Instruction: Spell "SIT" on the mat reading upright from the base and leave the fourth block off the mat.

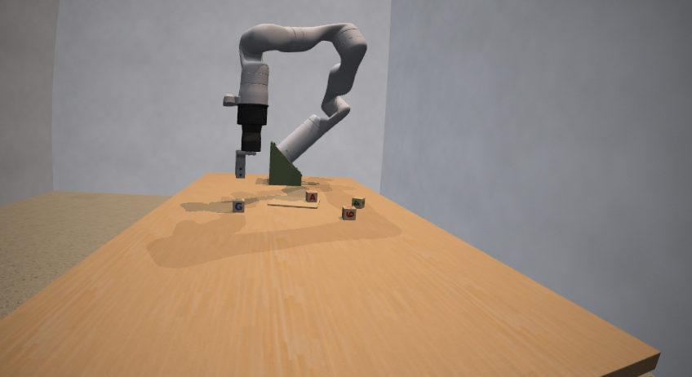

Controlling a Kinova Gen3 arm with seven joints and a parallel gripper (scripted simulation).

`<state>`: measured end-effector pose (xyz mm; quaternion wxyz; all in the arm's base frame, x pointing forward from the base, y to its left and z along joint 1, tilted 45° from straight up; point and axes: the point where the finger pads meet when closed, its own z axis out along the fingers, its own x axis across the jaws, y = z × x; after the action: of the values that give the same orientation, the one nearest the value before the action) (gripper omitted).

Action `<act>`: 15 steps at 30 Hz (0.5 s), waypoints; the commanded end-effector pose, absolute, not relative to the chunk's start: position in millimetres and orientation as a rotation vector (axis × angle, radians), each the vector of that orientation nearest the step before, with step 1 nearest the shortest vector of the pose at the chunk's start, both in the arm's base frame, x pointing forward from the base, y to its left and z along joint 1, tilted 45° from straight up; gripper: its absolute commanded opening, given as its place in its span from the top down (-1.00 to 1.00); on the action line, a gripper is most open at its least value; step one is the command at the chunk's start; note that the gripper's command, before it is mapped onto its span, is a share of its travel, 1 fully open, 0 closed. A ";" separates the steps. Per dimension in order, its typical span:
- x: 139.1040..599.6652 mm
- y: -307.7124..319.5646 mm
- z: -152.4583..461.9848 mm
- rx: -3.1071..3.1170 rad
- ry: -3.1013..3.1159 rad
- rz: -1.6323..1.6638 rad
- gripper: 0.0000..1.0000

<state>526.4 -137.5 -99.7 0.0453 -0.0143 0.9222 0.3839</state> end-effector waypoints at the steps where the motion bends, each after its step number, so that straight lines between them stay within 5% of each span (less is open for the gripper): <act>1: 524.8 -138.7 -99.6 -0.035 2.824 1.174 -1.00; 15: 524.5 -133.6 -104.7 -0.032 2.825 1.175 -1.00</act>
<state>524.7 -134.1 -102.7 0.0419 -0.0148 0.9219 0.3849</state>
